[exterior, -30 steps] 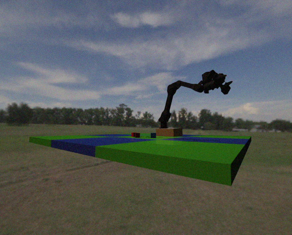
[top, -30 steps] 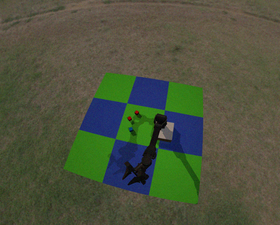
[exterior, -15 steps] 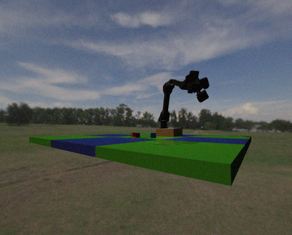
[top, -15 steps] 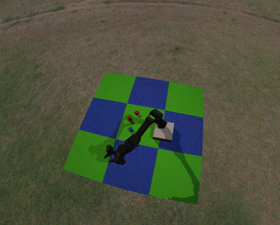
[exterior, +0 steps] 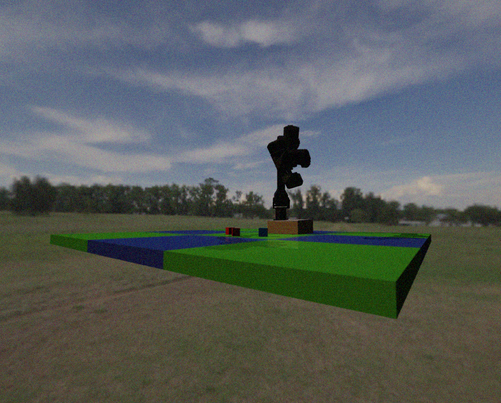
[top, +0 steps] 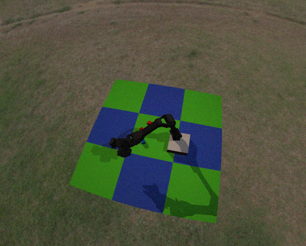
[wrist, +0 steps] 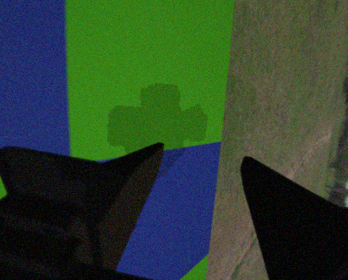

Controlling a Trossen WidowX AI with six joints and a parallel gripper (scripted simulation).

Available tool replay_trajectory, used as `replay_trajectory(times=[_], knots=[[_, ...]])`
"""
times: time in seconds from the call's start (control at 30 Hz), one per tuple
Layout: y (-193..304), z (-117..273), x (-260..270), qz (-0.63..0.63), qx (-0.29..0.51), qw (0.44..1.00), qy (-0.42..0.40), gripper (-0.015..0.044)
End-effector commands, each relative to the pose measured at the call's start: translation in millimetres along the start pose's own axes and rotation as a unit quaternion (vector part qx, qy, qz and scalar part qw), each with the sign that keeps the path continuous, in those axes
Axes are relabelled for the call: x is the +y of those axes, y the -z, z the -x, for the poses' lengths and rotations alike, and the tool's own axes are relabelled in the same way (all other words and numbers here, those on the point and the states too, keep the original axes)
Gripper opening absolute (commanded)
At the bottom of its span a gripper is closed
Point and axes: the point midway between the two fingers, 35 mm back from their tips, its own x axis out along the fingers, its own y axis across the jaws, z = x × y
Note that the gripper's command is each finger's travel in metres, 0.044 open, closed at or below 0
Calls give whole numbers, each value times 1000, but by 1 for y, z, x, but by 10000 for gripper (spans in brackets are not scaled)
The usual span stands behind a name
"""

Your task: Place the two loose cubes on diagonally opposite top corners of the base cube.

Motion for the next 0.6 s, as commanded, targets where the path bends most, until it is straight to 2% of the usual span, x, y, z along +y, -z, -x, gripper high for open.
replay_trajectory(times=[0.0,0.27,0.57], knots=[[58,-3,1,9,49,998,-39,265],[160,7,13,5,128,984,-120,265],[258,43,41,-26,189,957,-219,265]])
